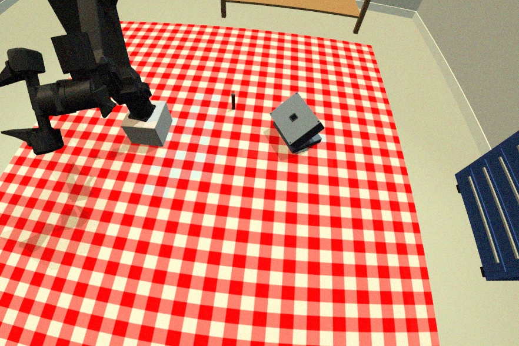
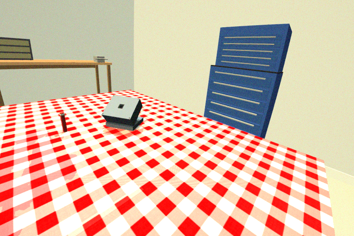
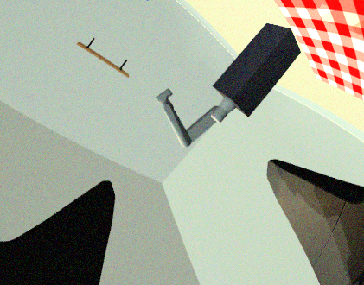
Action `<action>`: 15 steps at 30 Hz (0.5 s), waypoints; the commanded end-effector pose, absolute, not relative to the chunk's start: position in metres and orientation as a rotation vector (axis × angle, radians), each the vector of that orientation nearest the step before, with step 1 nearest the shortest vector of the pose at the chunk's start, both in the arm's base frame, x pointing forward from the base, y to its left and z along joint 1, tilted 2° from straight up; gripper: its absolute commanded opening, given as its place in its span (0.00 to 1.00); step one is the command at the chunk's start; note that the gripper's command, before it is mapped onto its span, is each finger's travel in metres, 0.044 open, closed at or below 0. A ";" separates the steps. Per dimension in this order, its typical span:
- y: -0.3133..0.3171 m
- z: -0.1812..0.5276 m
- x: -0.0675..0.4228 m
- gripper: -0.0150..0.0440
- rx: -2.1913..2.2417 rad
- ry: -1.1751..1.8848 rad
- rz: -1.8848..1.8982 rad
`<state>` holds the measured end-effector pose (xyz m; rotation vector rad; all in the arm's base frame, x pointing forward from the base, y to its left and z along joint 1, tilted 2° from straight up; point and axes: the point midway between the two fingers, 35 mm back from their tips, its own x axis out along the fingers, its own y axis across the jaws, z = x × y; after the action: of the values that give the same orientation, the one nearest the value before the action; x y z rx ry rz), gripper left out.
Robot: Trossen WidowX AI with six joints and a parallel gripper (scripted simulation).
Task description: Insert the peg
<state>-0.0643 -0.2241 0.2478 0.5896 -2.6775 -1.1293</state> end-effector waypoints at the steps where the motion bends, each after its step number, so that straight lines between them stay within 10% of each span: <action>1: -0.225 0.248 -0.064 0.98 0.593 -2.672 -1.133; 15: -0.266 0.251 0.000 1.00 0.816 -2.172 -1.378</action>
<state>-0.0204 -0.2542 0.2509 0.7642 -2.3218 -1.3205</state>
